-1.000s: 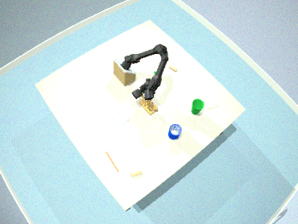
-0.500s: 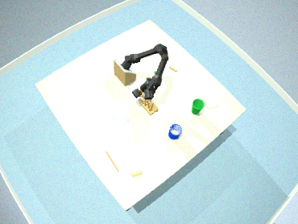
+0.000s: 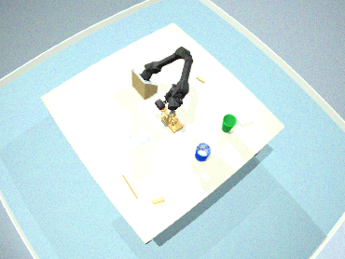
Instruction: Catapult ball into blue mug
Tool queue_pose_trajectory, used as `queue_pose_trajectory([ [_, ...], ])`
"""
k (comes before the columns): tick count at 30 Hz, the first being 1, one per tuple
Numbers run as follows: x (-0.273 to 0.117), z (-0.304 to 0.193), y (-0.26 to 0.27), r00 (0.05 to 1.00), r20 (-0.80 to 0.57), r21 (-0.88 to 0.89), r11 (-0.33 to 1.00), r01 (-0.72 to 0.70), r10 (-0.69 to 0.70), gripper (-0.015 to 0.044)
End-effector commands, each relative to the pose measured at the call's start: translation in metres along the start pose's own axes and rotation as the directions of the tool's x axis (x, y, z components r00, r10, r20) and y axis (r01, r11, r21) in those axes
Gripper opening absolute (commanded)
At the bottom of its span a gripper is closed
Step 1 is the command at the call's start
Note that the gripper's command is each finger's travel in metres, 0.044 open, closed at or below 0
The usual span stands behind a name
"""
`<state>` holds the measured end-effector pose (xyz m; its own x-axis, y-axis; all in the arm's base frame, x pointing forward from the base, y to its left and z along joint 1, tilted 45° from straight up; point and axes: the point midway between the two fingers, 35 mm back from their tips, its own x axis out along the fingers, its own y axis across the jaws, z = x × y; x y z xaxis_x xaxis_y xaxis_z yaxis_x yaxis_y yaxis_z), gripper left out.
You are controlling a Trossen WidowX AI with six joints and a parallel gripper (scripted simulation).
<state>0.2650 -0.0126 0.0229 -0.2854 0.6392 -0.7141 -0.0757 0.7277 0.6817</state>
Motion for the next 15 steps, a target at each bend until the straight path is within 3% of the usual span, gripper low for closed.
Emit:
queue_pose_trajectory([
  [1, -0.019, 0.045, -0.012, 0.991, 0.132, 0.008, 1.000, 0.024, -0.025, 0.0440],
  [15, -0.118, 0.192, -0.026, 0.826, 0.564, -0.033, 0.999, 0.030, -0.006, 0.0440],
])
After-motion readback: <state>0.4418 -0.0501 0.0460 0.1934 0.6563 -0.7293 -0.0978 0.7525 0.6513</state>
